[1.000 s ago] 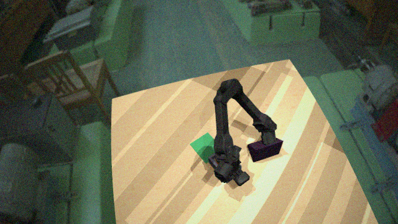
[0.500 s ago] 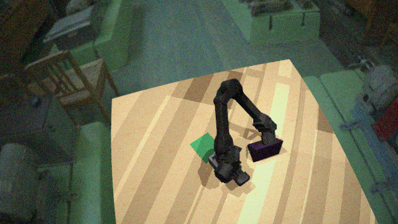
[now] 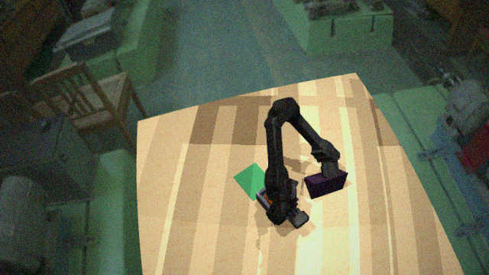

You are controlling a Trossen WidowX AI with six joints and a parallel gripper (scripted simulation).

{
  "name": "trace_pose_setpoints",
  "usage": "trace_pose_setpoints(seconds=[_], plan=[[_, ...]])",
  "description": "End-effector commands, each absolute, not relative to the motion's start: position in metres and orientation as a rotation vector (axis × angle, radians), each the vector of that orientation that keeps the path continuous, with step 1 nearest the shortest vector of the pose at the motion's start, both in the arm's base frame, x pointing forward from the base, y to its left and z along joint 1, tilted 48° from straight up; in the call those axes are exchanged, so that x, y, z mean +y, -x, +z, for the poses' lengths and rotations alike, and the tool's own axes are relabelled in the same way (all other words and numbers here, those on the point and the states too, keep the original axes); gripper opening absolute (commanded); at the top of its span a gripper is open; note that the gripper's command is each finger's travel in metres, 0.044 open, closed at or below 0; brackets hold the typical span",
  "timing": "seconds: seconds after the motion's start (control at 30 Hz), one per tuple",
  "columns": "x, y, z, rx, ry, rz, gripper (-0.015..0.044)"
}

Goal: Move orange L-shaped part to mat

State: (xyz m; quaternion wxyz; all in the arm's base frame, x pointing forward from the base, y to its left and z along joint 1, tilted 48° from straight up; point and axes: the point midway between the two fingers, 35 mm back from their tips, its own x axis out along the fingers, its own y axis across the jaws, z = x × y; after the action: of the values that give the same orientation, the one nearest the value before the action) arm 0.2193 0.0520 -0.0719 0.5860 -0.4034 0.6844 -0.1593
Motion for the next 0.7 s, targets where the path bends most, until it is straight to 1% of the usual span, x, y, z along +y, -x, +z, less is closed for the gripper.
trace_pose_setpoints(seconds=[0.0, 0.13, 0.2, 0.67], plan=[[0.071, -0.223, -0.057, 1.591, 0.930, -0.367, 0.0180], [0.109, -0.224, -0.012, 1.593, 0.930, -0.365, 0.0180], [0.116, -0.222, -0.001, 1.593, 0.930, -0.366, 0.0180], [0.113, -0.223, -0.004, 1.592, 0.937, -0.366, 0.0180]])
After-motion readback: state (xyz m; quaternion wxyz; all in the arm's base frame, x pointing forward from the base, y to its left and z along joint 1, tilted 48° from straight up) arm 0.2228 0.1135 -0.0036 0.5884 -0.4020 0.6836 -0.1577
